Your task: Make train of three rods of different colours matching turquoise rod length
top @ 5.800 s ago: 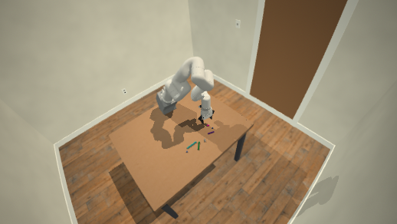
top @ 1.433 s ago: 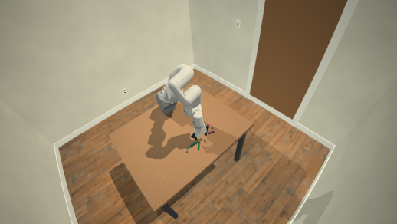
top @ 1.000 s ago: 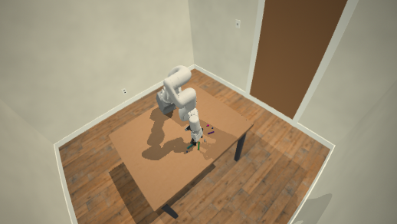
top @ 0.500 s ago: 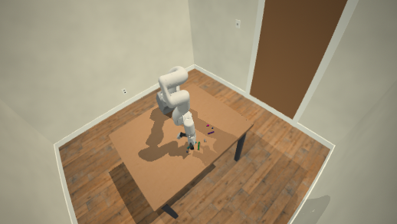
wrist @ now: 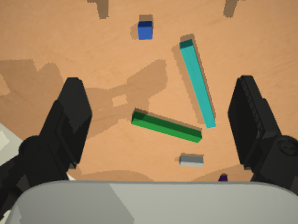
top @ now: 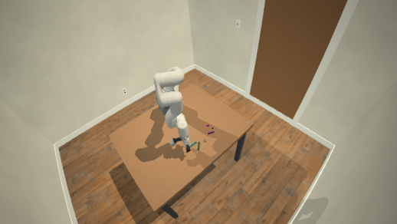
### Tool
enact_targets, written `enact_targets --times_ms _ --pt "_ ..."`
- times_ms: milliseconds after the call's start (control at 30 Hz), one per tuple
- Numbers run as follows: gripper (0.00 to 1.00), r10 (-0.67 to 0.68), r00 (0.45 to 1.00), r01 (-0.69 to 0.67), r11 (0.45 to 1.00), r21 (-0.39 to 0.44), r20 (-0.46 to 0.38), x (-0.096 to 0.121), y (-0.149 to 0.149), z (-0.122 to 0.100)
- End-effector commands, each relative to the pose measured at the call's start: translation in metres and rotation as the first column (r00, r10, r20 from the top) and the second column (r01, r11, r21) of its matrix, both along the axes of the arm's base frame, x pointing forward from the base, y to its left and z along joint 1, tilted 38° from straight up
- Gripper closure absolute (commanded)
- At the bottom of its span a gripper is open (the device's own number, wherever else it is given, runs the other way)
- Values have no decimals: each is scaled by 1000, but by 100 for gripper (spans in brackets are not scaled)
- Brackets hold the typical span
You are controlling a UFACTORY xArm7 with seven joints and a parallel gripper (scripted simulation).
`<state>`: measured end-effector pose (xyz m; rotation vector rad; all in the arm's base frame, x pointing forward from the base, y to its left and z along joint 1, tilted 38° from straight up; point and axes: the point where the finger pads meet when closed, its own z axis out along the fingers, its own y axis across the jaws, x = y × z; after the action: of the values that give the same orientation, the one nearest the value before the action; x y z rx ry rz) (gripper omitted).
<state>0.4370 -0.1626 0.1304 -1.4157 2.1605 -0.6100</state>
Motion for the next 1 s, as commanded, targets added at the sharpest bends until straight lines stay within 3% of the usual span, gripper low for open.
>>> enact_targets --times_ms 0,67,300,967 --pt "0 142 990 -143 986 -85 -12 -9 -17 -1" --pt "0 142 990 -143 986 -85 -12 -9 -17 -1" --pt "0 285 956 -293 933 -207 -68 -23 -38 -4" --pt "0 293 953 -302 929 -214 -72 -24 -39 -5"
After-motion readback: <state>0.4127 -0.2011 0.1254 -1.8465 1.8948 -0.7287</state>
